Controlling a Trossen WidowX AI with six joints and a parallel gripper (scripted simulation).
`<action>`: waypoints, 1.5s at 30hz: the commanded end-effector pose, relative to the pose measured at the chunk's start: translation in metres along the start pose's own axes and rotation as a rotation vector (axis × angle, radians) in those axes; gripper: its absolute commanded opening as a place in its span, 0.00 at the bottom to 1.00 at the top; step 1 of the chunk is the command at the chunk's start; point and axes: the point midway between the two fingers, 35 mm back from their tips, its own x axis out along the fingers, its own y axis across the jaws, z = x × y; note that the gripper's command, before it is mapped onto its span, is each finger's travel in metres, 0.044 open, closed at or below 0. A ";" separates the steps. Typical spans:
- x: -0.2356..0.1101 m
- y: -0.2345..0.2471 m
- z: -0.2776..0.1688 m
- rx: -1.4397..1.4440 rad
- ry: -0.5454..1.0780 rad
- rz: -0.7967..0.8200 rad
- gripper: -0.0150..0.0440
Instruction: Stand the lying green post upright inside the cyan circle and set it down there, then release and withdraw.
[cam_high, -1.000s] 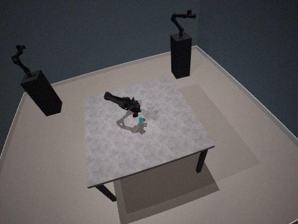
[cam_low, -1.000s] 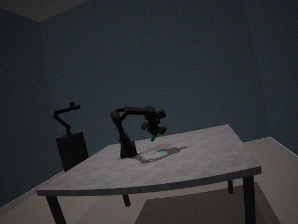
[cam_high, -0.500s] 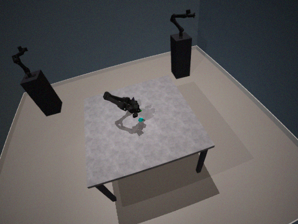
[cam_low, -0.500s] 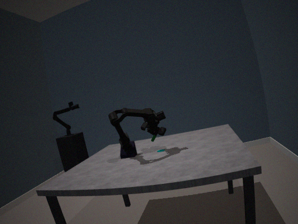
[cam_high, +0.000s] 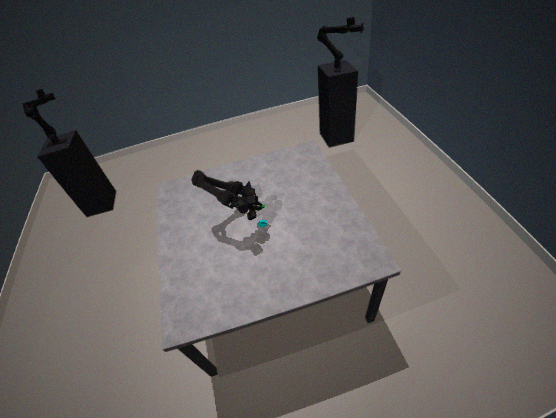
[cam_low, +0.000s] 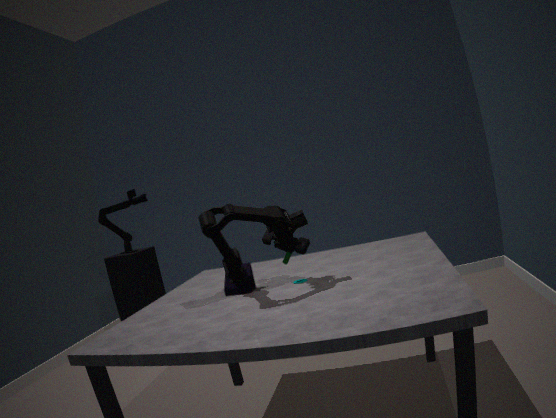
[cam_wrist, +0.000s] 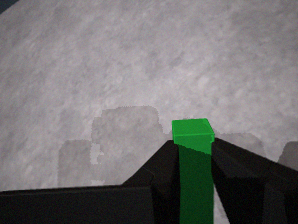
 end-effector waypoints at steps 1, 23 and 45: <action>-0.002 0.000 0.000 -0.006 -0.038 -0.005 0.29; -0.006 -0.002 0.000 -0.047 -0.198 -0.020 0.29; -0.012 -0.004 0.001 -0.099 -0.354 -0.063 0.29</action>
